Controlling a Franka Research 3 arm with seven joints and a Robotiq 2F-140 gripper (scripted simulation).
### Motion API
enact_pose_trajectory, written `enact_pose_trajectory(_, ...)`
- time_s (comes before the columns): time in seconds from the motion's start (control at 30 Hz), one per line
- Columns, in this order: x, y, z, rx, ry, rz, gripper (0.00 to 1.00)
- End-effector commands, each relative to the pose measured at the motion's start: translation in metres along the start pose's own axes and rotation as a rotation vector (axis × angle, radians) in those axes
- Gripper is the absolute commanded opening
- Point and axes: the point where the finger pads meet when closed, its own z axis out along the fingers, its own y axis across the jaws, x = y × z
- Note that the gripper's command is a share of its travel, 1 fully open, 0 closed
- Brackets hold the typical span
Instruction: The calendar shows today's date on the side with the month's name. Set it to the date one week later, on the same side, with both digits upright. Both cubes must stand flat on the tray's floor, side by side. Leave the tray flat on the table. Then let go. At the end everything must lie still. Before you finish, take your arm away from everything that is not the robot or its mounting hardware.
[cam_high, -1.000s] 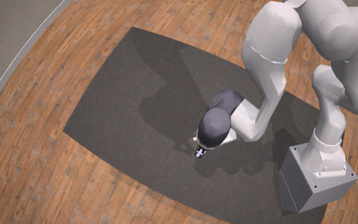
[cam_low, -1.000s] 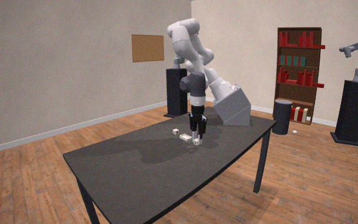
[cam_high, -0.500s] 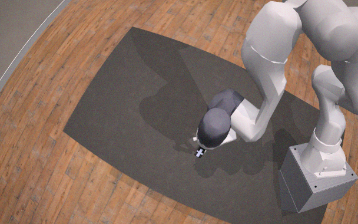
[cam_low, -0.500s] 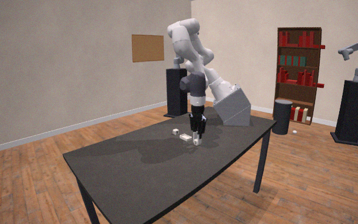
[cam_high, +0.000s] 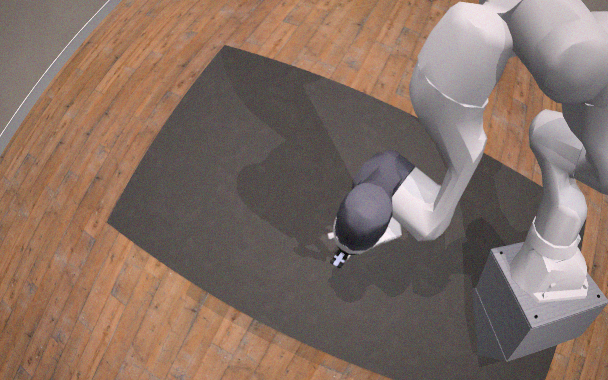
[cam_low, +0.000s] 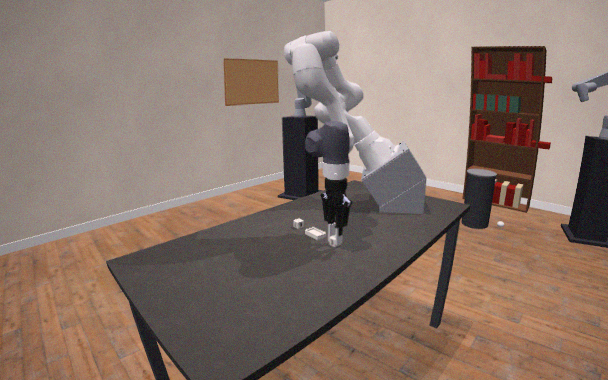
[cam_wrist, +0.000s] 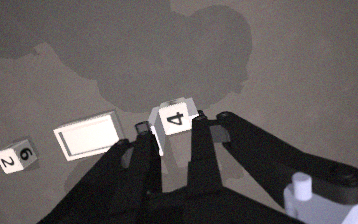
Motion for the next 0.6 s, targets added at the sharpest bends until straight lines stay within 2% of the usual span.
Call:
enact_pose_trajectory(0.0, -0.001, 0.000, 0.001, 0.000, 0.000, 0.009, 0.16)
enact_pose_trajectory(0.3, -0.001, 0.000, -0.003, 0.000, 0.000, 0.009, 0.16)
enact_pose_trajectory(0.43, -0.001, 0.000, -0.022, 0.000, 0.000, 0.009, 0.16)
enact_pose_trajectory(0.5, -0.001, 0.000, -0.022, 0.000, 0.000, 0.009, 0.16)
enact_pose_trajectory(0.57, -0.001, 0.000, -0.036, 0.000, 0.000, 0.009, 0.16)
